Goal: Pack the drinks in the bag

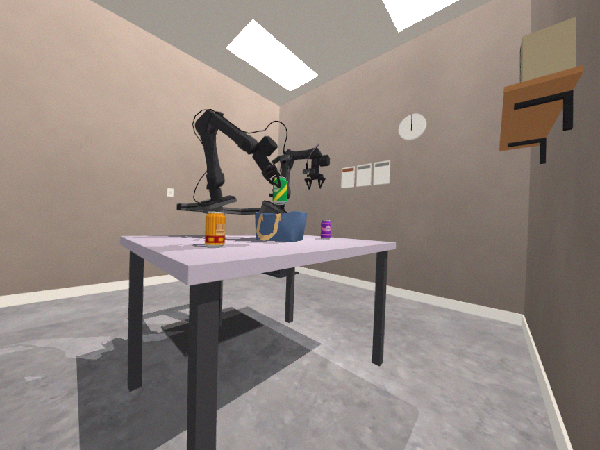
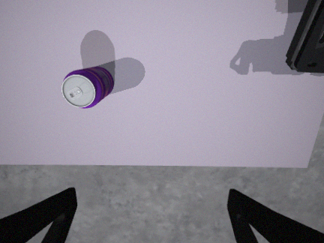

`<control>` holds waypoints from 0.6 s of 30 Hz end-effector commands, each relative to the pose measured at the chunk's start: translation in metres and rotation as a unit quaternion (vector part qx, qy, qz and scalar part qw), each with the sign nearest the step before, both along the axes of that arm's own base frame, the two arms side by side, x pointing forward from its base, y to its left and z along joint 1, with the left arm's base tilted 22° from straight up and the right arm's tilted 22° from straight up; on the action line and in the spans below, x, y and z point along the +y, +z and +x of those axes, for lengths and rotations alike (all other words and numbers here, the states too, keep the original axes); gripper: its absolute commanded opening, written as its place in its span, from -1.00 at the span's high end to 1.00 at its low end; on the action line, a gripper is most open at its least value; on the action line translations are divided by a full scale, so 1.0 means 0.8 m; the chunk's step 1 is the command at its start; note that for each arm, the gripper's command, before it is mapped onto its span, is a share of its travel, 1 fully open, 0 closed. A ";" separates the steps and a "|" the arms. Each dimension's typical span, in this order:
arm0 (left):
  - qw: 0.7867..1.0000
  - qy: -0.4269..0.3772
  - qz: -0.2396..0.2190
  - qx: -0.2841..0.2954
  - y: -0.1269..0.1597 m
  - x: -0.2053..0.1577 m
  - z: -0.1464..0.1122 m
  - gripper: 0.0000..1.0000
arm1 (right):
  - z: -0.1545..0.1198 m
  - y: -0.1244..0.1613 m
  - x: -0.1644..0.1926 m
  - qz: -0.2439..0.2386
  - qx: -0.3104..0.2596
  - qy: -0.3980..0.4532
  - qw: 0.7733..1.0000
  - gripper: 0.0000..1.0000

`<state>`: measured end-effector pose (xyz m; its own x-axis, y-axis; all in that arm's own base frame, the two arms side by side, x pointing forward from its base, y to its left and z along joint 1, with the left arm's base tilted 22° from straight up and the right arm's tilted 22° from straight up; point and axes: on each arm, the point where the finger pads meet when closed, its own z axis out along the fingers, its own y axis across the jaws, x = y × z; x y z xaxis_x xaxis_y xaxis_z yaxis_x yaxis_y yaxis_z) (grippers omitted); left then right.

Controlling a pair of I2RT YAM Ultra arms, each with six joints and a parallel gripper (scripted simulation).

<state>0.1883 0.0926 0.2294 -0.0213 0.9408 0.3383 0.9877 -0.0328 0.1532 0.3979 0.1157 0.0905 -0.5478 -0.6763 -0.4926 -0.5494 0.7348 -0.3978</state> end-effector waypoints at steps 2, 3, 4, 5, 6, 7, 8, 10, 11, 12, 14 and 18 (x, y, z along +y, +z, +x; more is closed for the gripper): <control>1.000 -0.001 -0.006 -0.008 0.002 -0.005 -0.003 -1.00 | 0.017 0.050 0.041 0.039 -0.063 0.022 0.997 -0.40; 1.000 -0.001 -0.006 -0.008 0.002 -0.005 -0.003 -1.00 | 0.019 0.053 0.042 0.043 -0.065 0.022 0.997 -0.40; 1.000 -0.001 -0.006 -0.008 0.002 -0.005 -0.003 -1.00 | 0.020 0.054 0.042 0.043 -0.066 0.023 0.997 -0.40; 1.000 -0.001 -0.006 -0.008 0.002 -0.005 -0.003 -1.00 | 0.020 0.054 0.041 0.037 -0.067 0.030 0.997 -0.40; 1.000 -0.001 -0.006 -0.008 0.002 -0.005 -0.003 -1.00 | 0.020 0.054 0.041 0.036 -0.067 0.033 0.997 -0.40; 1.000 -0.001 -0.006 -0.008 0.002 -0.005 -0.003 -1.00 | 0.020 0.055 0.041 0.036 -0.067 0.033 0.997 -0.40; 1.000 -0.001 -0.006 -0.008 0.002 -0.005 -0.003 -1.00 | 0.023 0.055 0.032 0.035 -0.067 0.025 0.997 -0.40; 1.000 -0.001 -0.006 -0.008 0.002 -0.005 -0.003 -1.00 | 0.023 0.055 0.034 0.042 -0.066 0.019 0.997 -0.40; 1.000 -0.001 -0.006 -0.008 0.002 -0.005 -0.003 -1.00 | 0.023 0.055 0.034 0.042 -0.066 0.019 0.997 -0.40; 1.000 -0.001 -0.006 -0.008 0.002 -0.005 -0.003 -1.00 | 0.023 0.055 0.034 0.042 -0.066 0.019 0.997 -0.40; 1.000 -0.001 -0.006 -0.008 0.002 -0.005 -0.003 -1.00 | 0.022 0.055 0.036 0.035 -0.067 0.030 0.997 -0.40; 1.000 -0.001 -0.006 -0.008 0.002 -0.005 -0.003 -1.00 | 0.022 0.055 0.036 0.036 -0.066 0.030 0.997 -0.40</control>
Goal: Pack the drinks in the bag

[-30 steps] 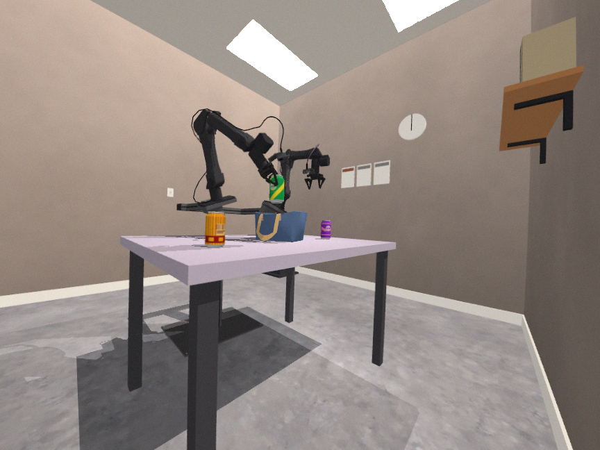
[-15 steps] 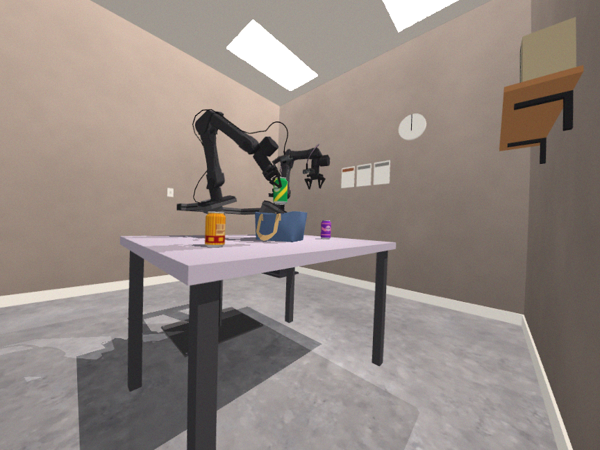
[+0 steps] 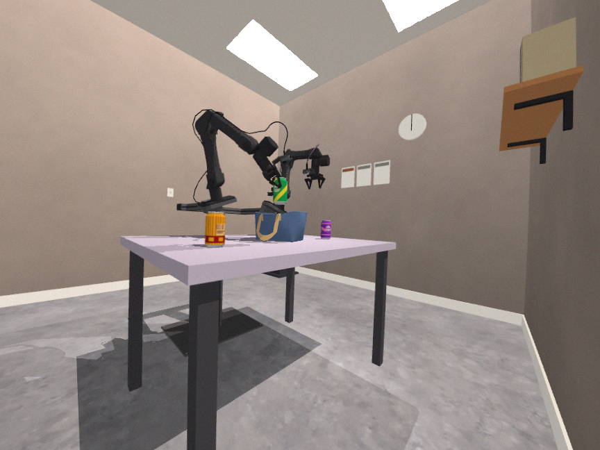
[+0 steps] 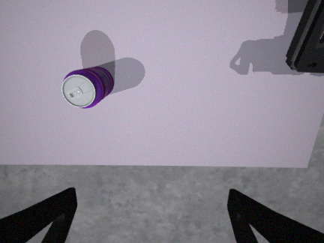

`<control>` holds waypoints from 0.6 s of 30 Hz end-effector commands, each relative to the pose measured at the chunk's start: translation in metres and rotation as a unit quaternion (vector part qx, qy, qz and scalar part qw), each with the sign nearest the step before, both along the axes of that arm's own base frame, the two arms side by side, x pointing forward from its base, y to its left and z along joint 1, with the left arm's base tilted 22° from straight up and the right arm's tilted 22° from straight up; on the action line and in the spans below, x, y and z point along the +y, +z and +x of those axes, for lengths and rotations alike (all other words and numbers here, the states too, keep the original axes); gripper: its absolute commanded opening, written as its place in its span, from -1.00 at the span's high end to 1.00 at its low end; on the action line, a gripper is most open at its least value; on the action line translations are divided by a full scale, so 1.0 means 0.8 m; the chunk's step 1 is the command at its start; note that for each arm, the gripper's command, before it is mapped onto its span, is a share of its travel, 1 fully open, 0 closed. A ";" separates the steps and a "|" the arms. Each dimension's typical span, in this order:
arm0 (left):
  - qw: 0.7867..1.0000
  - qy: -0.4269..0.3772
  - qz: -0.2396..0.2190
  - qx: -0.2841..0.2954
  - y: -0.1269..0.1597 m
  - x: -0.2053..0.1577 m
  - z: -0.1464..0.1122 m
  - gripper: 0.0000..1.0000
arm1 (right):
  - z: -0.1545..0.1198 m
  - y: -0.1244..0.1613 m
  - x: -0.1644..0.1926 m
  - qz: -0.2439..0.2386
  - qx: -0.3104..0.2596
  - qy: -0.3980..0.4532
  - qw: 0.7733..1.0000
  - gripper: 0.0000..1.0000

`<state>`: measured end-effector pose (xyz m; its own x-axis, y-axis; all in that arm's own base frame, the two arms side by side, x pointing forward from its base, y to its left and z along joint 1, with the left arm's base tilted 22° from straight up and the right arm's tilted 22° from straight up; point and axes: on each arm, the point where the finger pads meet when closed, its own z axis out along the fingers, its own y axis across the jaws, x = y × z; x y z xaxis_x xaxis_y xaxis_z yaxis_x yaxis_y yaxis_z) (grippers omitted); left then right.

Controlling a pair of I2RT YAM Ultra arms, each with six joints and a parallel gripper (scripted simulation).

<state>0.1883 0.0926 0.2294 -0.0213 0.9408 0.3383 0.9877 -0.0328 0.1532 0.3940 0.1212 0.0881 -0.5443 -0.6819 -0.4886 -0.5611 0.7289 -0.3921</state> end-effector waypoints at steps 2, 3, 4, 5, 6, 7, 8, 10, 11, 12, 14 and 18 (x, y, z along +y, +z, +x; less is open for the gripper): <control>1.000 -0.001 -0.006 -0.008 0.002 -0.005 -0.003 -1.00 | 0.027 0.058 0.031 0.038 -0.070 0.023 0.997 -0.40; 1.000 -0.001 -0.006 -0.008 0.002 -0.005 -0.003 -1.00 | 0.028 0.058 0.031 0.038 -0.077 0.001 0.996 -0.40; 1.000 -0.001 -0.006 -0.008 0.002 -0.005 -0.003 -1.00 | 0.027 0.041 0.035 0.034 -0.064 0.000 0.997 -0.40; 1.000 -0.001 -0.006 -0.008 0.002 -0.005 -0.003 -1.00 | 0.025 0.033 0.041 0.034 -0.058 0.002 0.998 -0.40; 1.000 -0.001 -0.006 -0.008 0.002 -0.005 -0.003 -1.00 | 0.016 0.020 0.042 0.030 -0.048 0.003 0.998 -0.40; 1.000 -0.001 -0.006 -0.008 0.002 -0.005 -0.003 -1.00 | 0.003 0.004 0.042 0.025 -0.034 0.005 0.999 -0.40; 1.000 -0.001 -0.006 -0.008 0.002 -0.005 -0.003 -1.00 | 0.007 0.016 0.050 0.031 -0.045 0.006 0.998 -0.40; 1.000 -0.001 -0.006 -0.008 0.002 -0.005 -0.003 -1.00 | 0.011 0.030 0.056 0.037 -0.054 0.021 0.998 -0.40; 1.000 -0.001 -0.006 -0.008 0.002 -0.005 -0.003 -1.00 | 0.011 0.030 0.056 0.037 -0.054 0.021 0.998 -0.40; 1.000 -0.001 -0.006 -0.008 0.002 -0.005 -0.003 -1.00 | 0.006 0.014 0.054 0.030 -0.048 0.002 0.998 -0.40; 1.000 -0.001 -0.006 -0.008 0.002 -0.005 -0.003 -1.00 | 0.001 0.003 0.061 0.027 -0.039 0.001 0.999 -0.40; 1.000 -0.001 -0.006 -0.008 0.002 -0.005 -0.003 -1.00 | 0.002 0.020 0.081 0.039 -0.059 0.002 0.997 -0.40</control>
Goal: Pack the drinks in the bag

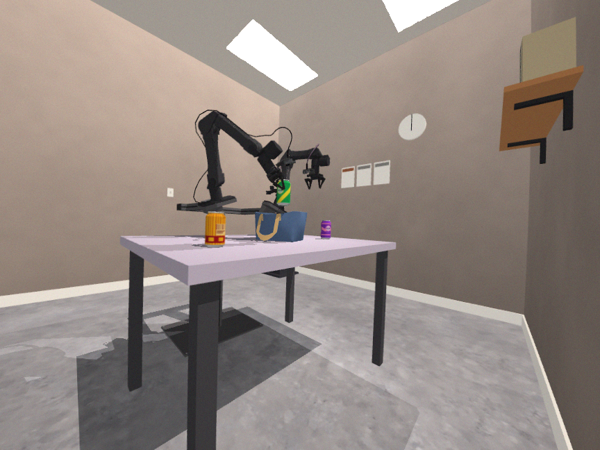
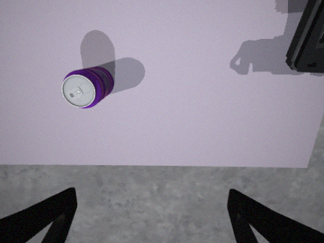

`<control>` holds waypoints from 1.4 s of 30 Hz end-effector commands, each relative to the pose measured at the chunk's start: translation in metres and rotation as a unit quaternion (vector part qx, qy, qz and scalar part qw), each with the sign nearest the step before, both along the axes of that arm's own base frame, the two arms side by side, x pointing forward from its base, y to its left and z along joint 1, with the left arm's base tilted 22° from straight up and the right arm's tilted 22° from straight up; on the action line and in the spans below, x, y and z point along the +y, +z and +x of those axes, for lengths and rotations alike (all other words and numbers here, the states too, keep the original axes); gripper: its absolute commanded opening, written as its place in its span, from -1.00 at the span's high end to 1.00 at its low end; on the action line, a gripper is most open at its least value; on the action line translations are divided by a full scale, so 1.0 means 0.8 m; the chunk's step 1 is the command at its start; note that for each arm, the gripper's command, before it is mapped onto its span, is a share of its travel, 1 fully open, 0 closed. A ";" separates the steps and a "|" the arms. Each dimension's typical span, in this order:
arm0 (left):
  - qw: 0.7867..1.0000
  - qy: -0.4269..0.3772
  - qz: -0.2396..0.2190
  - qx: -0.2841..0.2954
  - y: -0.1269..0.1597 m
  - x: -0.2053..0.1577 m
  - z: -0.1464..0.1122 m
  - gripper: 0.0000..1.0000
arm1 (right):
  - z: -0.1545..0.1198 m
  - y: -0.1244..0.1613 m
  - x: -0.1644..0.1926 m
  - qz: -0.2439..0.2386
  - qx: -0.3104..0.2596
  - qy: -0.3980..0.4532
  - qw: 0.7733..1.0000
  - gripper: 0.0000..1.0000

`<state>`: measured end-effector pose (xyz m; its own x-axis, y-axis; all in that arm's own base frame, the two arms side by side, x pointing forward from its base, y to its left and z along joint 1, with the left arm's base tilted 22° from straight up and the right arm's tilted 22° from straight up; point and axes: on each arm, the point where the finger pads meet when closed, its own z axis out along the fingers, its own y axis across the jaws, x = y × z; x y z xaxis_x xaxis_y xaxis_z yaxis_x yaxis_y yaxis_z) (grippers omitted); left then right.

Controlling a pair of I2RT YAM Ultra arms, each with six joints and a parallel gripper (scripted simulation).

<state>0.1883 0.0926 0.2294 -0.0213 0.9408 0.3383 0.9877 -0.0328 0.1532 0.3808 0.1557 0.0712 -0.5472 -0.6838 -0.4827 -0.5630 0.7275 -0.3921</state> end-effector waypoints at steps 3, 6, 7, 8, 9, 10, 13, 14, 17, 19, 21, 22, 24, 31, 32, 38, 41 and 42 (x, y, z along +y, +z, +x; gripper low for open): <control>1.000 -0.001 -0.006 -0.008 0.002 -0.005 -0.003 -1.00 | 0.019 0.031 0.051 0.041 -0.058 0.002 0.997 -0.40; 1.000 -0.001 -0.006 -0.008 0.002 -0.005 -0.003 -1.00 | 0.015 0.031 0.061 0.044 -0.061 0.001 0.997 -0.40; 1.000 -0.001 -0.006 -0.008 0.002 -0.005 -0.003 -1.00 | 0.014 0.029 0.065 0.044 -0.061 0.000 0.997 -0.40; 1.000 -0.001 -0.006 -0.008 0.002 -0.005 -0.003 -1.00 | 0.012 0.033 0.067 0.044 -0.060 0.014 0.997 -0.40; 1.000 -0.001 -0.006 -0.008 0.002 -0.005 -0.003 -1.00 | 0.012 0.033 0.067 0.044 -0.060 0.014 0.997 -0.40; 1.000 -0.001 -0.006 -0.008 0.002 -0.005 -0.003 -1.00 | 0.012 0.033 0.067 0.044 -0.060 0.014 0.997 -0.40; 1.000 -0.001 -0.006 -0.008 0.002 -0.005 -0.003 -1.00 | 0.008 0.018 0.078 0.043 -0.057 -0.002 0.997 -0.40; 1.000 -0.001 -0.006 -0.008 0.002 -0.005 -0.003 -1.00 | 0.006 0.017 0.082 0.044 -0.056 -0.001 0.997 -0.40; 1.000 -0.001 -0.006 -0.008 0.002 -0.005 -0.003 -1.00 | 0.003 0.018 0.094 0.048 -0.060 -0.001 0.997 -0.40; 1.000 -0.001 -0.006 -0.008 0.002 -0.005 -0.003 -1.00 | 0.001 0.032 0.097 0.057 -0.061 0.017 0.996 -0.40; 1.000 -0.001 -0.006 -0.008 0.002 -0.005 -0.003 -1.00 | 0.005 0.034 0.093 0.052 -0.064 0.022 0.996 -0.40; 1.000 -0.001 -0.006 -0.008 0.002 -0.005 -0.003 -1.00 | 0.007 0.035 0.090 0.052 -0.064 0.019 0.996 -0.40; 1.000 -0.001 -0.006 -0.008 0.002 -0.005 -0.003 -1.00 | 0.010 0.036 0.087 0.051 -0.064 0.017 0.996 -0.40; 1.000 -0.001 -0.006 -0.008 0.002 -0.005 -0.003 -1.00 | 0.011 0.039 0.088 0.051 -0.064 0.018 0.996 -0.40; 1.000 -0.001 -0.006 -0.008 0.002 -0.005 -0.003 -1.00 | 0.008 0.040 0.094 0.051 -0.064 0.024 0.996 -0.40; 1.000 -0.001 -0.006 -0.008 0.002 -0.005 -0.003 -1.00 | 0.010 0.039 0.091 0.053 -0.063 0.019 0.996 -0.40; 1.000 -0.001 -0.006 -0.008 0.002 -0.005 -0.003 -1.00 | 0.013 0.041 0.088 0.052 -0.065 0.017 0.996 -0.40; 1.000 -0.001 -0.006 -0.008 0.002 -0.005 -0.003 -1.00 | 0.013 0.041 0.088 0.054 -0.065 0.015 0.996 -0.40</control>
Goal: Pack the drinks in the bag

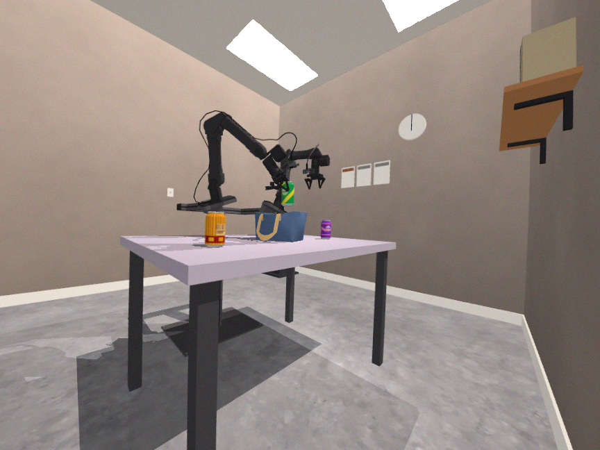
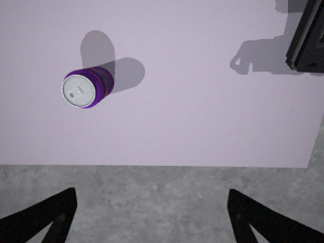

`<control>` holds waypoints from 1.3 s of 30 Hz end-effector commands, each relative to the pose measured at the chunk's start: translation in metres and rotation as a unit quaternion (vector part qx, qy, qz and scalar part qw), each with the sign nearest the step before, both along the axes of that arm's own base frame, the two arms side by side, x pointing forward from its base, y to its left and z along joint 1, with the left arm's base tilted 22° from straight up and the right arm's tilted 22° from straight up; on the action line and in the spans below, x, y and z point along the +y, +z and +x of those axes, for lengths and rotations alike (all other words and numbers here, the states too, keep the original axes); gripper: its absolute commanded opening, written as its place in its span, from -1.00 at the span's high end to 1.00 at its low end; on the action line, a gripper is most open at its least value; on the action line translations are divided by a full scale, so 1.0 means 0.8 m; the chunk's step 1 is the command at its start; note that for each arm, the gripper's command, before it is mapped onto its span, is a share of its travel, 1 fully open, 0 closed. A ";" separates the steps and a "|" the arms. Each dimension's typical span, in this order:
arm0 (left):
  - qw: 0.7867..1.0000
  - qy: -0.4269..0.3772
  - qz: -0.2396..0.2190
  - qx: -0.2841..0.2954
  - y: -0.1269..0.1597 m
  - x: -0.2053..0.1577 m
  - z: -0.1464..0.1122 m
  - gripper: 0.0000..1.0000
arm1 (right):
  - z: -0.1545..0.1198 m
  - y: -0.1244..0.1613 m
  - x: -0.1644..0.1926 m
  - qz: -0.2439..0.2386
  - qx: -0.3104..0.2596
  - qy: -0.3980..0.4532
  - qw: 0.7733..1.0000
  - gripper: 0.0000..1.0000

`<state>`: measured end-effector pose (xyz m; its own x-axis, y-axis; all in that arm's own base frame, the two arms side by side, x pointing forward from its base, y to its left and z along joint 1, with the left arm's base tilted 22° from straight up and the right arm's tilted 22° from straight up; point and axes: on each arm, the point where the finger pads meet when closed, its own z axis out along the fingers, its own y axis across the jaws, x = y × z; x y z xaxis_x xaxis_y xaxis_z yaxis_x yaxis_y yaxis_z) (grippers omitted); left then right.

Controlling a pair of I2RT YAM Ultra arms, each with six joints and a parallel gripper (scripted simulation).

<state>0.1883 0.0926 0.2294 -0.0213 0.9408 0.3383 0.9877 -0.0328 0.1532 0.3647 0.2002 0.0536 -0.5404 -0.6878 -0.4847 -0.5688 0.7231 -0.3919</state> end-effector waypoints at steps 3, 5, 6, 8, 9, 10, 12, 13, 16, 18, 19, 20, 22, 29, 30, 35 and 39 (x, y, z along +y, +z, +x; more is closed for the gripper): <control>1.000 -0.001 -0.006 -0.008 0.002 -0.005 -0.003 -1.00 | 0.028 0.039 0.038 0.042 -0.054 -0.005 0.998 -0.40; 1.000 -0.001 -0.006 -0.008 0.002 -0.005 -0.003 -1.00 | 0.024 0.036 0.047 0.044 -0.053 -0.004 0.998 -0.40; 1.000 -0.001 -0.006 -0.008 0.002 -0.005 -0.003 -1.00 | 0.022 0.034 0.052 0.045 -0.052 -0.002 0.998 -0.40; 1.000 -0.001 -0.006 -0.008 0.002 -0.005 -0.003 -1.00 | 0.019 0.034 0.063 0.048 -0.055 0.000 0.997 -0.40; 1.000 -0.001 -0.006 -0.008 0.002 -0.005 -0.003 -1.00 | 0.018 0.033 0.068 0.049 -0.056 0.000 0.997 -0.40; 1.000 -0.001 -0.006 -0.008 0.002 -0.005 -0.003 -1.00 | 0.017 0.032 0.072 0.050 -0.057 0.000 0.997 -0.40; 1.000 -0.001 -0.006 -0.008 0.002 -0.005 -0.003 -1.00 | 0.014 0.029 0.079 0.051 -0.057 0.000 0.997 -0.40; 1.000 -0.001 -0.006 -0.008 0.002 -0.005 -0.003 -1.00 | 0.013 0.028 0.083 0.052 -0.058 -0.001 0.997 -0.40; 1.000 -0.001 -0.006 -0.008 0.002 -0.005 -0.003 -1.00 | 0.011 0.025 0.094 0.054 -0.060 -0.003 0.997 -0.40; 1.000 -0.001 -0.006 -0.008 0.002 -0.005 -0.003 -1.00 | 0.009 0.024 0.095 0.049 -0.057 0.009 0.997 -0.40; 1.000 -0.001 -0.006 -0.008 0.002 -0.005 -0.003 -1.00 | 0.009 0.024 0.095 0.049 -0.057 0.009 0.997 -0.40; 1.000 -0.001 -0.006 -0.008 0.002 -0.005 -0.003 -1.00 | 0.009 0.022 0.100 0.055 -0.061 -0.005 0.997 -0.40; 1.000 -0.001 -0.006 -0.008 0.002 -0.005 -0.003 -1.00 | 0.006 0.019 0.108 0.057 -0.061 -0.005 0.997 -0.40; 1.000 -0.001 -0.006 -0.008 0.002 -0.005 -0.003 -1.00 | -0.006 0.008 0.136 0.061 -0.059 -0.004 0.996 -0.40; 1.000 -0.001 -0.006 -0.008 0.002 -0.005 -0.003 -1.00 | -0.007 0.007 0.139 0.061 -0.059 -0.004 0.996 -0.40; 1.000 -0.001 -0.006 -0.008 0.002 -0.005 -0.003 -1.00 | -0.010 0.015 0.149 0.064 -0.064 0.005 0.996 -0.40; 1.000 -0.001 -0.006 -0.008 0.002 -0.005 -0.003 -1.00 | -0.008 0.031 0.151 0.071 -0.074 0.013 0.995 -0.40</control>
<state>0.1883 0.0926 0.2294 -0.0213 0.9408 0.3383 0.9877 -0.0328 0.1532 0.3354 0.2804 0.0206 -0.5354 -0.6878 -0.4902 -0.5672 0.7228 -0.3947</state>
